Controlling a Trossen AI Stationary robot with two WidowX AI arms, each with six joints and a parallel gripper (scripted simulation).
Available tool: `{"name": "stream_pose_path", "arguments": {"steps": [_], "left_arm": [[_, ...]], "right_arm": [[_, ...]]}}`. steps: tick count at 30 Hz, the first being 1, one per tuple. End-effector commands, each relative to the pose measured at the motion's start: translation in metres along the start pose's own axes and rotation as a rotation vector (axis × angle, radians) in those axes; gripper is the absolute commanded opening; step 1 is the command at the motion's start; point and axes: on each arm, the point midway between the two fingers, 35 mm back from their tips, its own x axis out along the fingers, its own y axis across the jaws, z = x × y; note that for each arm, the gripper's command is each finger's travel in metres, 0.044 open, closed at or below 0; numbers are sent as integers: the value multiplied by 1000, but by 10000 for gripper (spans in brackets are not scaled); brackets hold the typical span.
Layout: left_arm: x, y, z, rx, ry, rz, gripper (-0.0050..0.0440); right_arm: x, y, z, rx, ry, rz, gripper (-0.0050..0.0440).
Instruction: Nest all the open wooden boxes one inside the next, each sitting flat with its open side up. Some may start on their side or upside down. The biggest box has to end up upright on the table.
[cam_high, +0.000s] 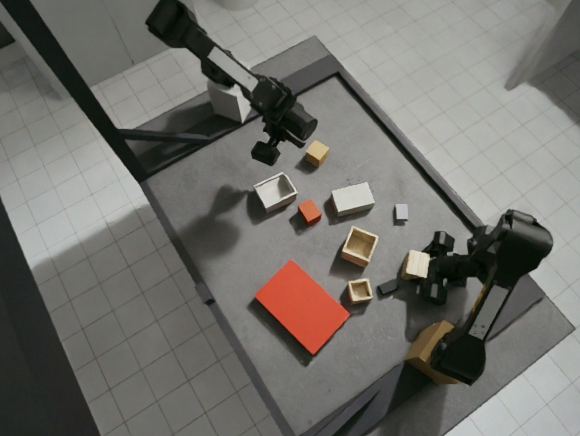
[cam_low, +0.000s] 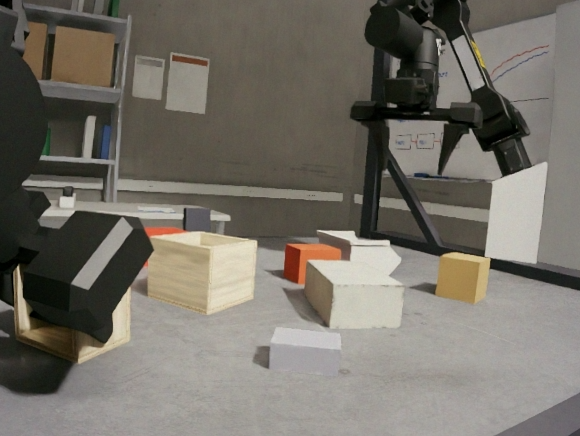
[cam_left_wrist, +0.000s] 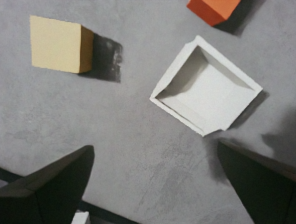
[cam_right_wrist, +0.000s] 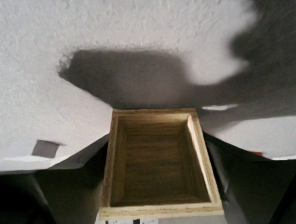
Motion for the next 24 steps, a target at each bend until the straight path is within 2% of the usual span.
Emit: {"name": "stream_pose_path", "arguments": {"steps": [1,8,12,15,19,22,24], "left_arm": [[-3,-2,3,-2,-13,-2,400],[-3,-2,3,-2,-13,-2,400],[-3,-2,3,-2,-13,-2,400],[-3,-2,3,-2,-13,-2,400],[-3,-2,3,-2,-13,-2,400],[-3,-2,3,-2,-13,-2,400],[-3,-2,3,-2,-13,-2,400]], "right_arm": [[-2,5,-1,-12,-3,10,173],[-2,5,-1,-12,-3,10,5],[-5,4,-5,-14,-31,12,0],[-8,5,-13,-15,-118,13,-2],[-9,4,-16,-14,-161,13,-3],[-9,4,-22,-14,-247,14,-5],[-9,4,-23,-14,-268,16,-13]]}}
